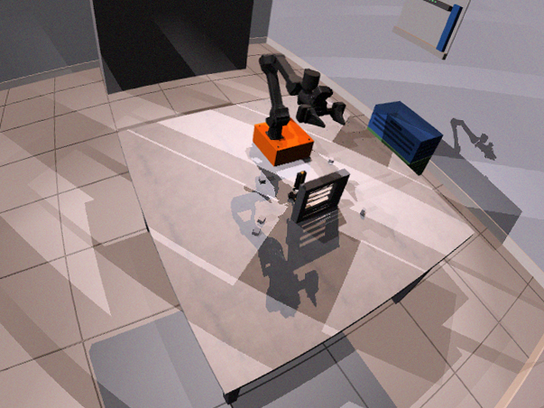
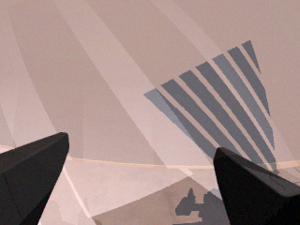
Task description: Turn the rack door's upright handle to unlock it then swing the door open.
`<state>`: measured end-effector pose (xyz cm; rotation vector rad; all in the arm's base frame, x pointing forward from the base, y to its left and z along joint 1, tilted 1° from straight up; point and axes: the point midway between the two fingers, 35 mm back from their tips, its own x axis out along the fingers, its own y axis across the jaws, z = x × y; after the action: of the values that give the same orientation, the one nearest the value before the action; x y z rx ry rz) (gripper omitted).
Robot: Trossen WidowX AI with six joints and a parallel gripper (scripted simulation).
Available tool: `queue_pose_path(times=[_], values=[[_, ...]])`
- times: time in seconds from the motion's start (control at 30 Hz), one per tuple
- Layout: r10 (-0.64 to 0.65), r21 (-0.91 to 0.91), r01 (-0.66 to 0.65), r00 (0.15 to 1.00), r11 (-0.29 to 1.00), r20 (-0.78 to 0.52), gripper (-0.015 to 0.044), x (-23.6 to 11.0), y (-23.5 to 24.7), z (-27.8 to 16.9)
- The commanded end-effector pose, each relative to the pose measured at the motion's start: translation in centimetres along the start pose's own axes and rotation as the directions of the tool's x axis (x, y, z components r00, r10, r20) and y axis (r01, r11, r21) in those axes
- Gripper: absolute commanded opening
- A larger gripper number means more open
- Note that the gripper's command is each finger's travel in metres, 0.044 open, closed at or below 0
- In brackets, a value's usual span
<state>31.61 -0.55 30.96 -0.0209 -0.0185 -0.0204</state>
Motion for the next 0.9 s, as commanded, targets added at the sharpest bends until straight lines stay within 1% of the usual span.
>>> queue_pose_path(times=[0.0, 0.1, 0.13, 0.3, 0.5, 0.7, 0.87], values=[[0.000, -0.001, 0.000, 1.000, 1.000, -0.005, 0.0374, 0.1, 0.0, -0.1], [-0.007, -0.013, 0.006, 0.997, 1.000, -0.072, 0.0295, 0.8, -0.2, -0.9], [-0.009, -0.018, 0.007, 0.995, 1.000, -0.101, 0.0285, 1.1, -0.4, -1.2], [-0.022, -0.043, 0.012, 0.970, 0.999, -0.243, 0.0285, 2.4, -0.9, -3.1], [-0.035, -0.068, 0.008, 0.912, 0.998, -0.408, 0.0285, 3.5, -1.6, -5.4], [-0.045, -0.085, -0.003, 0.828, 0.996, -0.559, 0.0285, 4.1, -2.3, -7.7], [-0.049, -0.091, -0.016, 0.740, 0.996, -0.670, 0.0285, 4.3, -2.9, -9.5]])
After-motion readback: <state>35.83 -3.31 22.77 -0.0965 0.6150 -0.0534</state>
